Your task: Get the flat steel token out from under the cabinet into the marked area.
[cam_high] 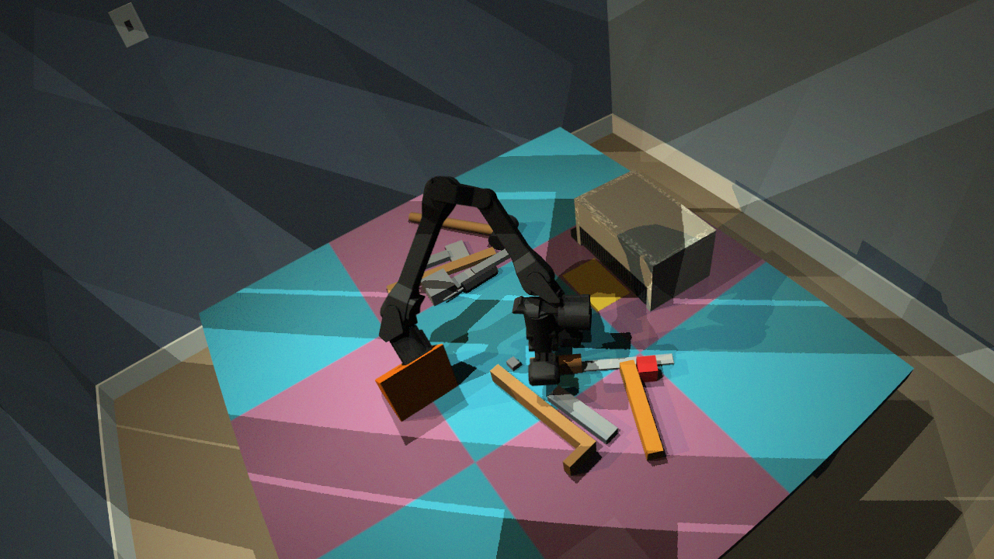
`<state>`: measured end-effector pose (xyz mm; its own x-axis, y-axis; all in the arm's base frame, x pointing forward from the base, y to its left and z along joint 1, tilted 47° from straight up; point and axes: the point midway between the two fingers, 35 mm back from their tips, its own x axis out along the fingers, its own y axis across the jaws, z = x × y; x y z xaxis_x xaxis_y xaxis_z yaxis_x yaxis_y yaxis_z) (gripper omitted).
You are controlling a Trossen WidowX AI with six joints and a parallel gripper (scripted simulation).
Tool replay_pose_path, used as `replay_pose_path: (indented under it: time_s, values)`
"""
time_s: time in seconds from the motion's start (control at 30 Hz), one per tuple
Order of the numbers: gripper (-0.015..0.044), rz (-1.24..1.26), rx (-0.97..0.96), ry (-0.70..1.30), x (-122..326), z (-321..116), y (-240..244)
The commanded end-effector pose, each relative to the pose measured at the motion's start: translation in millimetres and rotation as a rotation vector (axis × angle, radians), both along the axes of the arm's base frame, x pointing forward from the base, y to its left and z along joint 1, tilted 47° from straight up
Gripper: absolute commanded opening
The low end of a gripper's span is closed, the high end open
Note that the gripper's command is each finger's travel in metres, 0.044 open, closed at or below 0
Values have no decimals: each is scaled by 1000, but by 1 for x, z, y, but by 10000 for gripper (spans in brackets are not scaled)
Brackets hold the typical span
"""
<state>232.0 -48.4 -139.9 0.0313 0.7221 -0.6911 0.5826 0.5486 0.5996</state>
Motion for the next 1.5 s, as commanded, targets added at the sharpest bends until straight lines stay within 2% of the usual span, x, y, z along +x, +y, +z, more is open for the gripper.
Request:
replay_pose_path:
  time_s: [0.0,0.83,1.47]
  values:
    - [0,-3,-7,6,-1,-3,-4]
    - [0,0,-9,3,-7,-17,-19]
    - [0,98,-13,-98,-8,-17,-19]
